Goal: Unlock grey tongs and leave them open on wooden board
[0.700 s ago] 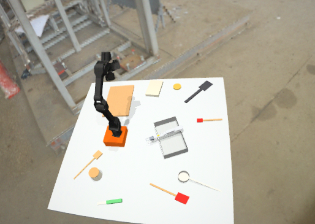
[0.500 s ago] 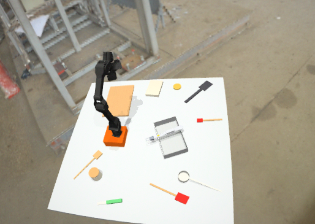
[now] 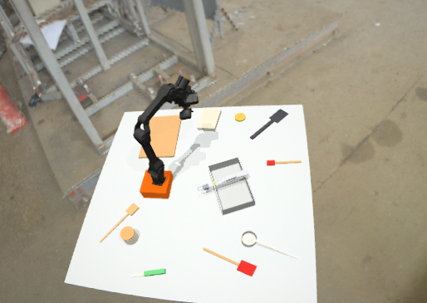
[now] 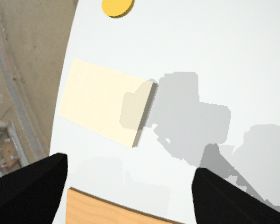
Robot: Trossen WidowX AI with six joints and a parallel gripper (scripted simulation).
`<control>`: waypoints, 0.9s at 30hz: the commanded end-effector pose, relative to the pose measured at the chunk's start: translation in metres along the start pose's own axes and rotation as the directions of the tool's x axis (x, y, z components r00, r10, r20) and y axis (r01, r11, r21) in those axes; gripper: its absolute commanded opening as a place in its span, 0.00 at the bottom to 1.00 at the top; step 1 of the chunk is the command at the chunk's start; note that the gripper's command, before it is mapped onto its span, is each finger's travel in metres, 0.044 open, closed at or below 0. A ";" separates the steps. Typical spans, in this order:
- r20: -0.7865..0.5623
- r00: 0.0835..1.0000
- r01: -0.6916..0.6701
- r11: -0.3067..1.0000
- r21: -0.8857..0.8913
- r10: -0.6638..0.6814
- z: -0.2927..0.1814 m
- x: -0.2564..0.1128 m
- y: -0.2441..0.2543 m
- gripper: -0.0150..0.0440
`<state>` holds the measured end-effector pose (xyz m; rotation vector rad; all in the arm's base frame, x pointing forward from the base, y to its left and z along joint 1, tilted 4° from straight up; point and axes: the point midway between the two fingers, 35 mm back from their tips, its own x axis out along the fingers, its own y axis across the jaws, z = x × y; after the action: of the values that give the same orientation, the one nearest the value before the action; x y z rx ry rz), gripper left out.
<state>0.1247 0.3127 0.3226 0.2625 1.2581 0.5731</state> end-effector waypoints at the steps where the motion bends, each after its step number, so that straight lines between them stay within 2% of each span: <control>1: 0.044 0.993 0.109 0.994 -0.005 -0.109 0.027 0.025 -0.030 0.69; 8: 0.089 0.930 0.361 0.931 -0.055 -0.356 0.074 0.069 -0.107 0.69; 16: 0.054 0.787 0.616 0.777 -0.128 -0.615 0.106 0.100 -0.215 0.69; 24: -0.086 0.562 0.781 0.563 -0.270 -0.822 0.103 0.108 -0.345 0.69; 27: -0.102 0.541 0.788 0.545 -0.286 -0.835 0.101 0.108 -0.357 0.69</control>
<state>0.3331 0.1001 0.0979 -0.5471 1.3459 -0.1020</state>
